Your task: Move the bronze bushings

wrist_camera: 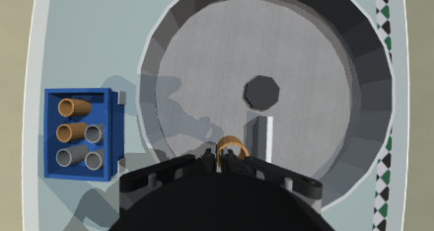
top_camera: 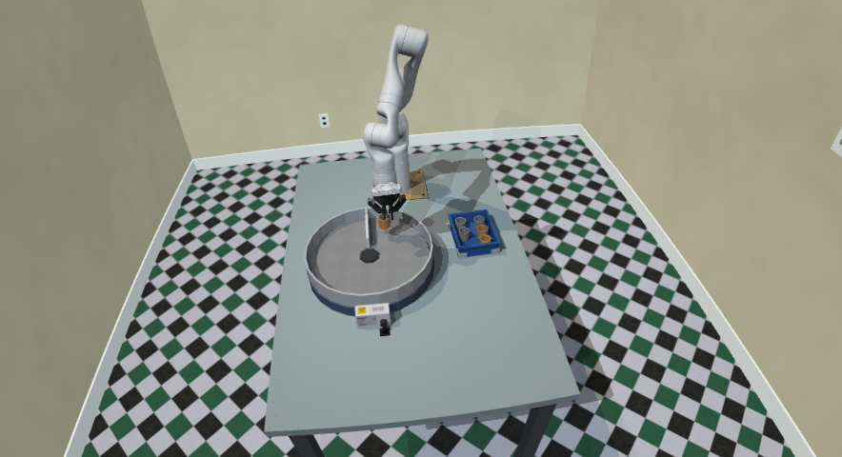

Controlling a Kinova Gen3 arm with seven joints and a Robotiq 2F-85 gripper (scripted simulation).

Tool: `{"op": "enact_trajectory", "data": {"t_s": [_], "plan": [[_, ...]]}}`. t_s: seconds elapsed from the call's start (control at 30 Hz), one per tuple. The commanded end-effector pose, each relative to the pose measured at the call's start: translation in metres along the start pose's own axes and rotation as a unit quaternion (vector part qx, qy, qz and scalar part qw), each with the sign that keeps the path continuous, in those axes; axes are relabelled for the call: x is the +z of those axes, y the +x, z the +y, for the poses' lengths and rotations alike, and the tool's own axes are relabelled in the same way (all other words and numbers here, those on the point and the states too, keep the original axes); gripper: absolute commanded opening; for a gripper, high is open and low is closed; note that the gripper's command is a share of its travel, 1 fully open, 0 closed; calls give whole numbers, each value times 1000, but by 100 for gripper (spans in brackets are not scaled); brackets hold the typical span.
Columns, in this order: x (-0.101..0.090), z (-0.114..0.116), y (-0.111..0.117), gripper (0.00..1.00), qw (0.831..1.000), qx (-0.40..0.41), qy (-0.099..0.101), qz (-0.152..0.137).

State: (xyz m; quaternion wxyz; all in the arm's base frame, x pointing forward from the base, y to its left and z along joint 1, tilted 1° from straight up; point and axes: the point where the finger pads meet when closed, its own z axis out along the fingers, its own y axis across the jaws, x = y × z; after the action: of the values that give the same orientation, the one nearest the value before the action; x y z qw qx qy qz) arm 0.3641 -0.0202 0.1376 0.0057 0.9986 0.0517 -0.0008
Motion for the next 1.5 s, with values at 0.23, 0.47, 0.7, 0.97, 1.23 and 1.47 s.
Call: {"op": "enact_trajectory", "data": {"t_s": [0.23, 0.47, 0.7, 0.97, 1.23, 1.47], "plan": [[2, -2, 1, 0, 1000, 1, 1, 1], [2, -1, 1, 0, 1000, 1, 1, 2], [5, -1, 1, 0, 1000, 2, 0, 3], [15, -1, 3, 0, 1000, 2, -1, 5], [27, -1, 3, 0, 1000, 2, -1, 4], [37, -2, 1, 0, 1000, 2, 0, 3]]}}
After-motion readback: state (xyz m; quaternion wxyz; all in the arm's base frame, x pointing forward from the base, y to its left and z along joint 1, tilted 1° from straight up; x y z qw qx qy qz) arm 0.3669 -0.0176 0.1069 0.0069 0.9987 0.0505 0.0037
